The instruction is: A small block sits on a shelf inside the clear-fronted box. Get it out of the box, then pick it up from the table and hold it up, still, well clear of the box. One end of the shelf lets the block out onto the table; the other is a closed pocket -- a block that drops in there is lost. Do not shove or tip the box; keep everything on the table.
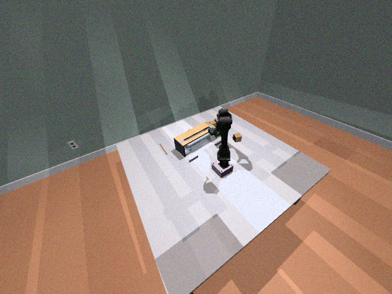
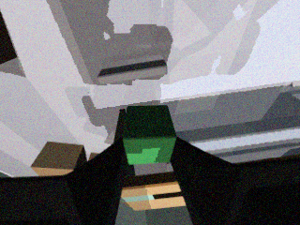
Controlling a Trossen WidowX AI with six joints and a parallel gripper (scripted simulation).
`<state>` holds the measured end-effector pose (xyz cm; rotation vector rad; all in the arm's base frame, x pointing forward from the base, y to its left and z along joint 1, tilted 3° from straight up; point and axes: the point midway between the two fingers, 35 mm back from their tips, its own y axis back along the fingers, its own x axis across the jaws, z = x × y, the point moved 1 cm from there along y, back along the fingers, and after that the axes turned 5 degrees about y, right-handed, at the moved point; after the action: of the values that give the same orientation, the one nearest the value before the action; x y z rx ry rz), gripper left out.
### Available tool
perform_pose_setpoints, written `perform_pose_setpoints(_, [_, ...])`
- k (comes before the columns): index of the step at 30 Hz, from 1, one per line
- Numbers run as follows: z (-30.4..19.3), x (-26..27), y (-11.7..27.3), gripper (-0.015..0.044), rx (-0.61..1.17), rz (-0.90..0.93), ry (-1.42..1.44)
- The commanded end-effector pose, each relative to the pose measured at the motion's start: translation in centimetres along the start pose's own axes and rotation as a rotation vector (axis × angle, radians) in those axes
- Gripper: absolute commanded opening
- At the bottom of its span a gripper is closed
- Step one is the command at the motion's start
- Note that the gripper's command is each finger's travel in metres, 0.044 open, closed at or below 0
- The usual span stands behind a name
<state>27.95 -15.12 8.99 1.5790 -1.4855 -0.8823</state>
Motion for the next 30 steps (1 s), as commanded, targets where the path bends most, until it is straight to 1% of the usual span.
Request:
perform_pose_setpoints(1, [0.3, -0.3, 1.2, 0.0, -0.006, 0.029, -0.062])
perform_pose_setpoints(22, [2.2, -2.5, 8.5, 0.0, 0.048, 0.213, -0.443])
perform_pose_setpoints(30, [2.3, -2.5, 8.7, 0.0, 0.051, 0.219, -0.456])
